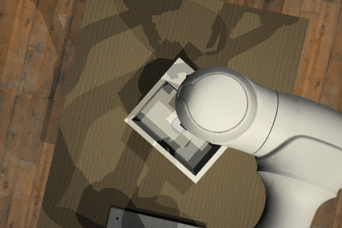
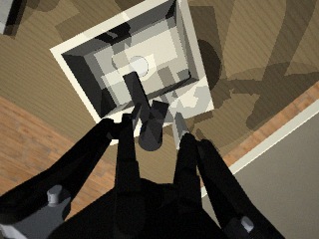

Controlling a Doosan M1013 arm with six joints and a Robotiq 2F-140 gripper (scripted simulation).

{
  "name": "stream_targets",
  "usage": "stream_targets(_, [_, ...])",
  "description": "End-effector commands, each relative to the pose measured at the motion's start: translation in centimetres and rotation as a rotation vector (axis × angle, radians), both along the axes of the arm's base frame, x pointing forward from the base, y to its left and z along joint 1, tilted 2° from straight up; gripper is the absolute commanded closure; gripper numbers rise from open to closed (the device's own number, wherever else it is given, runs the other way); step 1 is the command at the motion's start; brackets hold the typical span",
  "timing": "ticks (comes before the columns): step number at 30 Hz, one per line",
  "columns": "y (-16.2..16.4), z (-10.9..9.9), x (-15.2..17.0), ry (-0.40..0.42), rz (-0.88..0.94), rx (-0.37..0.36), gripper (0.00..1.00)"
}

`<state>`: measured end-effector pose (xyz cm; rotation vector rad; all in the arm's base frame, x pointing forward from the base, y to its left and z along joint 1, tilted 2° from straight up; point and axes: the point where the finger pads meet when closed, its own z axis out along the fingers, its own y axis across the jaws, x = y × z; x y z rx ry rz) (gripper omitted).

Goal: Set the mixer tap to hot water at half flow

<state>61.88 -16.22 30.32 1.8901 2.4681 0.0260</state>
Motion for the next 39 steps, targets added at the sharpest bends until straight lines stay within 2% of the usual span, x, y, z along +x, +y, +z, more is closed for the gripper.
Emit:
stream_targets(1, [0.0,-0.6,0.0,0.0,0.0,0.0,0.62])
stream_targets(20, [0.0,-2.8,0.1,0.0,0.0,0.0,0.62])
stream_targets(39, [0.0,-3.3,0.1,0.0,0.0,0.0,0.62])
